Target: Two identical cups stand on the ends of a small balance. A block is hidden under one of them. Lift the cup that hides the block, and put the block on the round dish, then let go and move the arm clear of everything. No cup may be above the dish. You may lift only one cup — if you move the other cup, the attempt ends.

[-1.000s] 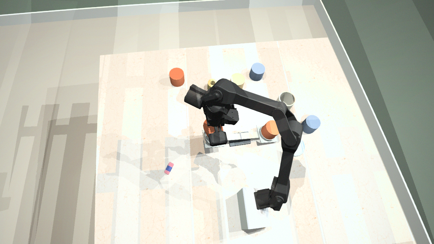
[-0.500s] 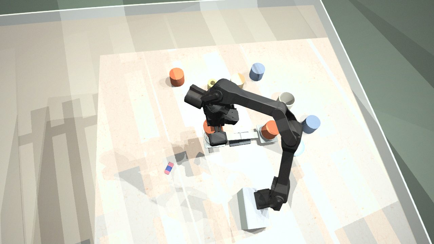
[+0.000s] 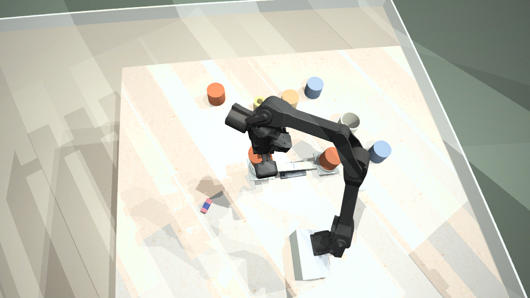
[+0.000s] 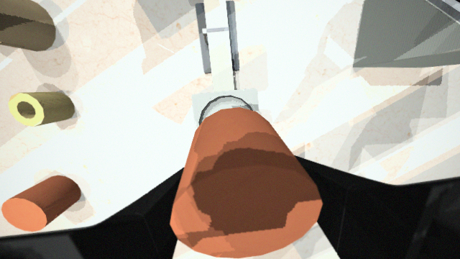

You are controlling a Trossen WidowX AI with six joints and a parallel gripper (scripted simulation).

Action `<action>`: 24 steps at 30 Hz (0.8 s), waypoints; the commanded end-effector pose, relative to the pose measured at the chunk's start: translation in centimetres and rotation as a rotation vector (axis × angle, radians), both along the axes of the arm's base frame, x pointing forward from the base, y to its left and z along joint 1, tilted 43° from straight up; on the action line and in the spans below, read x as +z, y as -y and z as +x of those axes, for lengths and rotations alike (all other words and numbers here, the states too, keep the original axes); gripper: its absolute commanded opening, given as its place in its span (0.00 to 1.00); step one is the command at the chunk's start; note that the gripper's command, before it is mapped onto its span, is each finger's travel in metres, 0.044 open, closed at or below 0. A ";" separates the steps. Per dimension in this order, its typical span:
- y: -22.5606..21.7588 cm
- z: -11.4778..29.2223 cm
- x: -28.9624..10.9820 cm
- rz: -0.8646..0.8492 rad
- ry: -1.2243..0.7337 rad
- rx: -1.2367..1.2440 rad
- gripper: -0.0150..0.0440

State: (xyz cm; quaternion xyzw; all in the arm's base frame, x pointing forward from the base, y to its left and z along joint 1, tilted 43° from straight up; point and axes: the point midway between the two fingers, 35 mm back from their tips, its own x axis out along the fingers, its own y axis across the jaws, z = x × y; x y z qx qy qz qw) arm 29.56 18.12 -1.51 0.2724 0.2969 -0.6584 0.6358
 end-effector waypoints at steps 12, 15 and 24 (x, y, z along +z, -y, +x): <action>-1.3 -3.1 -6.8 0.011 0.005 0.000 0.25; -1.5 -4.8 -9.8 0.015 0.007 0.000 0.25; -1.4 -6.9 -13.0 0.019 0.008 -0.001 0.25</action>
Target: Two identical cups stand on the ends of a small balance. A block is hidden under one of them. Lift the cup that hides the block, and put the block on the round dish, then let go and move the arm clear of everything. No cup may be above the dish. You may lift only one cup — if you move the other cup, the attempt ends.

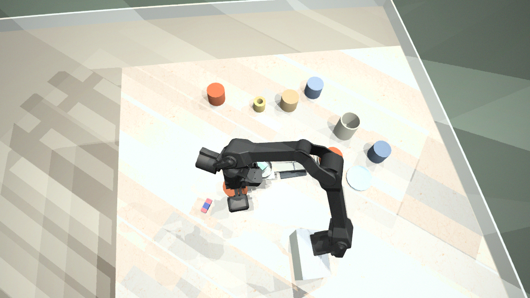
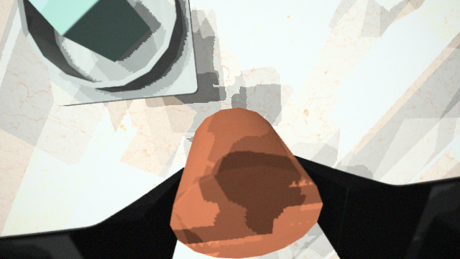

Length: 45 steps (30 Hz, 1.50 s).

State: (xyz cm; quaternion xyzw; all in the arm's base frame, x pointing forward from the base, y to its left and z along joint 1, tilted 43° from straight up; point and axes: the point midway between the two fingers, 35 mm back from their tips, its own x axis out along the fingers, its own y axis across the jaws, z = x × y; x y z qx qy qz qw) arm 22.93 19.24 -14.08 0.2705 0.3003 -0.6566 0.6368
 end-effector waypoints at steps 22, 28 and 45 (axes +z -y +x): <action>3.0 -0.4 -4.0 0.015 0.015 -0.008 0.25; 3.7 -0.4 -4.8 0.014 0.015 -0.008 0.25; 3.0 -0.4 -4.2 0.019 0.016 -0.014 0.97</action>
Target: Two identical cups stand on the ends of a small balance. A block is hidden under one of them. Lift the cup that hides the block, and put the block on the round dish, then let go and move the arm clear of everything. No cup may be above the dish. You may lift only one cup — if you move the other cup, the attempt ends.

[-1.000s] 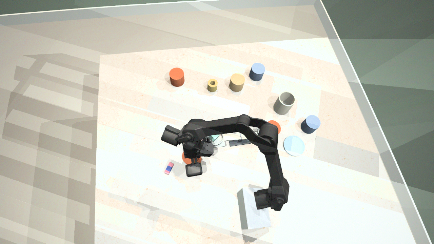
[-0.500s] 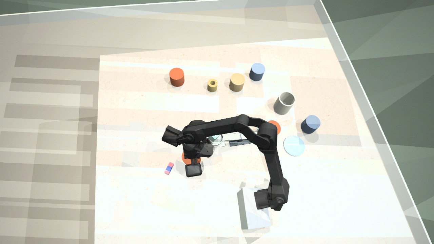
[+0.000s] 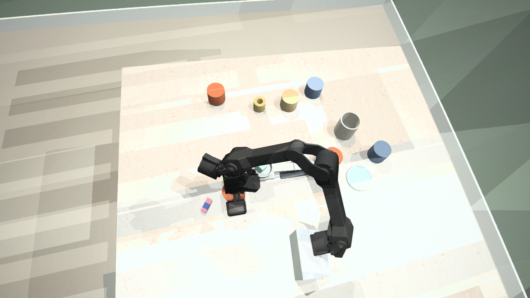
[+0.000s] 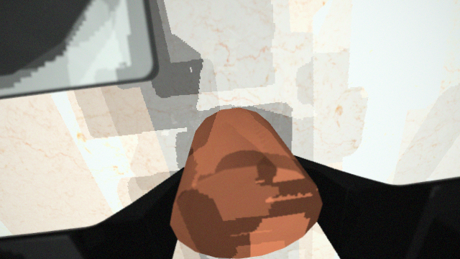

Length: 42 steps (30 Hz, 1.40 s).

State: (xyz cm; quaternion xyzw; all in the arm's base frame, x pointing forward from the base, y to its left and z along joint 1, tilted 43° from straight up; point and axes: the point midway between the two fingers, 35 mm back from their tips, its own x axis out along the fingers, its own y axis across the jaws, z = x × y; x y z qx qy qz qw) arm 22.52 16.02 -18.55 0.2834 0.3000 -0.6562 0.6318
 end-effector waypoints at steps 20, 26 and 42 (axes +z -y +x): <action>-2.0 3.4 8.4 0.007 -0.169 0.199 0.69; -0.3 5.7 12.1 0.012 -0.304 0.352 0.69; 1.9 7.1 14.1 0.012 -0.406 0.464 0.69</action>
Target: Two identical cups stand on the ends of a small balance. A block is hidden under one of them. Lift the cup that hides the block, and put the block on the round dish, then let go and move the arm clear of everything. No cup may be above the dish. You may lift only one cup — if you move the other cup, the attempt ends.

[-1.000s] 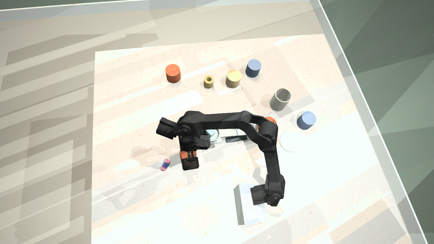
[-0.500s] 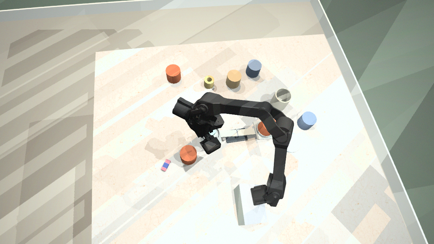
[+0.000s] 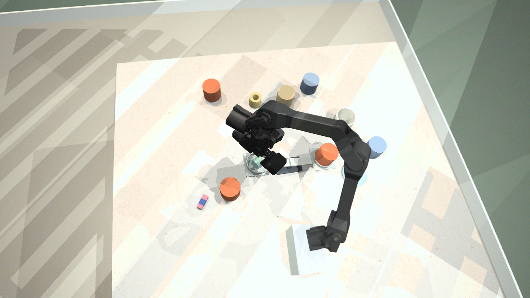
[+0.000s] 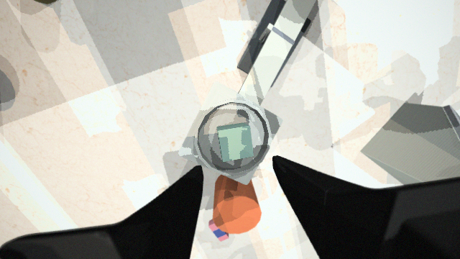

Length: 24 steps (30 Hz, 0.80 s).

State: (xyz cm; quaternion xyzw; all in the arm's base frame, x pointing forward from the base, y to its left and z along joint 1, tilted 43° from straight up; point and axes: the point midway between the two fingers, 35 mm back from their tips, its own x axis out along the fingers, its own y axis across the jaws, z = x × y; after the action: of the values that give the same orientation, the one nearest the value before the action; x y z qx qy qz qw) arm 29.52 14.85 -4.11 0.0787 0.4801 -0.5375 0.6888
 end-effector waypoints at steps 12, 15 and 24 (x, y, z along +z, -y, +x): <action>1.8 0.1 -1.5 -0.004 -0.004 0.008 0.69; 2.1 0.1 -1.9 -0.005 -0.003 0.008 0.69; 3.1 0.0 -3.0 -0.005 -0.003 0.008 0.69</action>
State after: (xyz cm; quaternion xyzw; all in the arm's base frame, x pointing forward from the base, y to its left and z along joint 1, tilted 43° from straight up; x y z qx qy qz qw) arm 29.69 12.41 -6.56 0.0798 0.4801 -0.5354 0.6903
